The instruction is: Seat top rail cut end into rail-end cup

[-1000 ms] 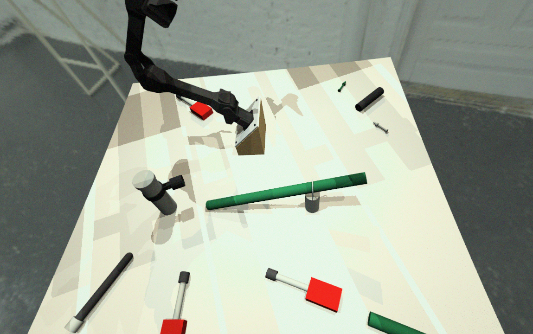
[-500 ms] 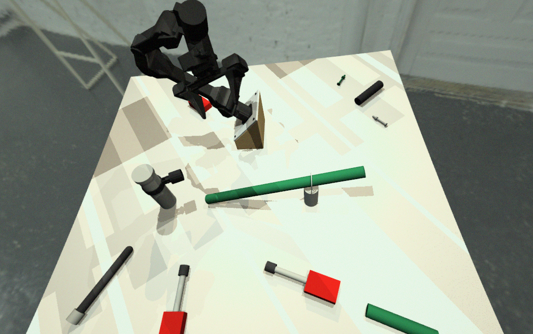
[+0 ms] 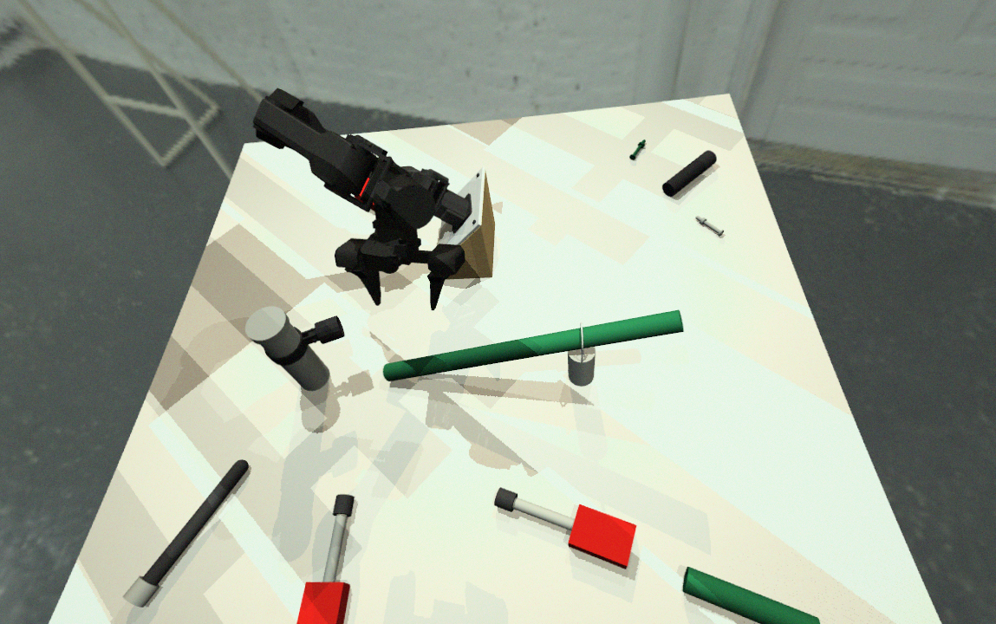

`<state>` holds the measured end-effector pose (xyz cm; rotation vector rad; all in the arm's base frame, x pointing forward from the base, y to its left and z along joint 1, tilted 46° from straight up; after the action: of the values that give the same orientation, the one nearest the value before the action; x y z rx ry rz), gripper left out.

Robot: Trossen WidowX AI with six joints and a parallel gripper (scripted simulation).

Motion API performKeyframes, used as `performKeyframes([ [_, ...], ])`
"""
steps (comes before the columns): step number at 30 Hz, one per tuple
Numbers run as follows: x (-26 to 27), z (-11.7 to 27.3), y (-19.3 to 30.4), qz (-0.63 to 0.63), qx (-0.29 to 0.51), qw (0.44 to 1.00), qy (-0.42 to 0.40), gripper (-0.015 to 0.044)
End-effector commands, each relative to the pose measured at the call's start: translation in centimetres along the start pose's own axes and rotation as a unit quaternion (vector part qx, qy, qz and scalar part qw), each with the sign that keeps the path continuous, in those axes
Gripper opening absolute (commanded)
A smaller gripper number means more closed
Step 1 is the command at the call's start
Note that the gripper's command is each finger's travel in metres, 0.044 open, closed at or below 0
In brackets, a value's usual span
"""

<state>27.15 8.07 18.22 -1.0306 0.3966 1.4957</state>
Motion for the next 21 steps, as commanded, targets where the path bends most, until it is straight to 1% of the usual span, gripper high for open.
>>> performKeyframes([
  [1, -0.7, -0.4, 0.1, 0.033, 0.010, 0.999, -0.001, 0.0440],
  [5, -3.2, -1.0, 0.1, 0.148, 0.026, 0.988, -0.027, 0.0440],
  [10, -6.9, -1.7, 0.7, 0.313, 0.026, 0.947, -0.066, 0.0440],
  [14, -9.7, -2.1, 1.4, 0.439, 0.012, 0.894, -0.093, 0.0440],
  [18, -12.5, -2.2, 2.4, 0.556, -0.013, 0.824, -0.110, 0.0440],
  [19, -13.2, -2.2, 2.7, 0.583, -0.020, 0.805, -0.112, 0.0440],
  [21, -14.4, -2.2, 3.3, 0.607, -0.031, 0.786, -0.115, 0.0440],
])
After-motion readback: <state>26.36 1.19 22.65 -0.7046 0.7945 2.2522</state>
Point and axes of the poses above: the point midway between the two fingers, 35 mm back from their tips, its own z axis back along the fingers, its own x axis across the jaws, y = z × x, the point moved 8 cm from there along z, back along the fingers, and after that the axes turned 11 degrees about z, right-handed, at the moved point
